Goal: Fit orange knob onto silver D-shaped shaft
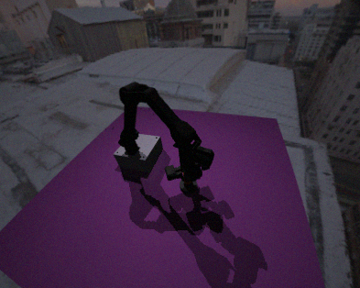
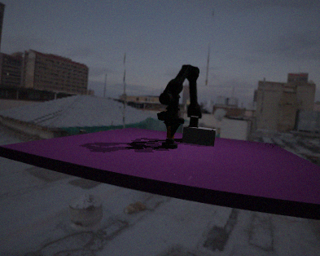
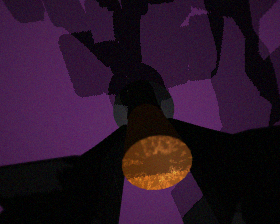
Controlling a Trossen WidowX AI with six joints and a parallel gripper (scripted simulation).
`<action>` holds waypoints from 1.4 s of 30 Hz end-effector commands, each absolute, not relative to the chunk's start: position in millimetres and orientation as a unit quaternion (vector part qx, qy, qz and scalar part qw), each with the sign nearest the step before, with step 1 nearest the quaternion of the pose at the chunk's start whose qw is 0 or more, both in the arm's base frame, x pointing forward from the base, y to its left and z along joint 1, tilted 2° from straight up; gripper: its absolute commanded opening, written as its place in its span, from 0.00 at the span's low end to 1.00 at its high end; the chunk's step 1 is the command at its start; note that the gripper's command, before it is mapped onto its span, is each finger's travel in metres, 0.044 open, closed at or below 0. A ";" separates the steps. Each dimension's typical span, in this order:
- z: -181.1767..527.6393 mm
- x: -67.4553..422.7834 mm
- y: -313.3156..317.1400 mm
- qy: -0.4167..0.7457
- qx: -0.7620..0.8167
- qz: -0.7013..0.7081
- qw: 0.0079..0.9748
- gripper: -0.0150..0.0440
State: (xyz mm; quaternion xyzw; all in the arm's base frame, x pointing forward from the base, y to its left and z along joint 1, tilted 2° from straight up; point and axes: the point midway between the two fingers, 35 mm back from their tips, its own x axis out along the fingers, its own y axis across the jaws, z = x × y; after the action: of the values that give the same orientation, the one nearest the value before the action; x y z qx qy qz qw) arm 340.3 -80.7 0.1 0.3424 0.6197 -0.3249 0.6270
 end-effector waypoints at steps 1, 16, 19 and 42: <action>-0.3 339.6 -80.9 0.616 0.349 -0.334 0.623 0.25; -4.8 340.0 -80.6 0.606 0.366 -0.348 0.614 0.25; -4.8 340.0 -80.6 0.606 0.366 -0.348 0.614 0.25; -4.8 340.0 -80.6 0.606 0.366 -0.348 0.614 1.00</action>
State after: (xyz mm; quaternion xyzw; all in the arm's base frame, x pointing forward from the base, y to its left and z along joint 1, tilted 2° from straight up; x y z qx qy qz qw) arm 340.0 -80.5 -5.0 0.3669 0.6060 -0.3488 0.6136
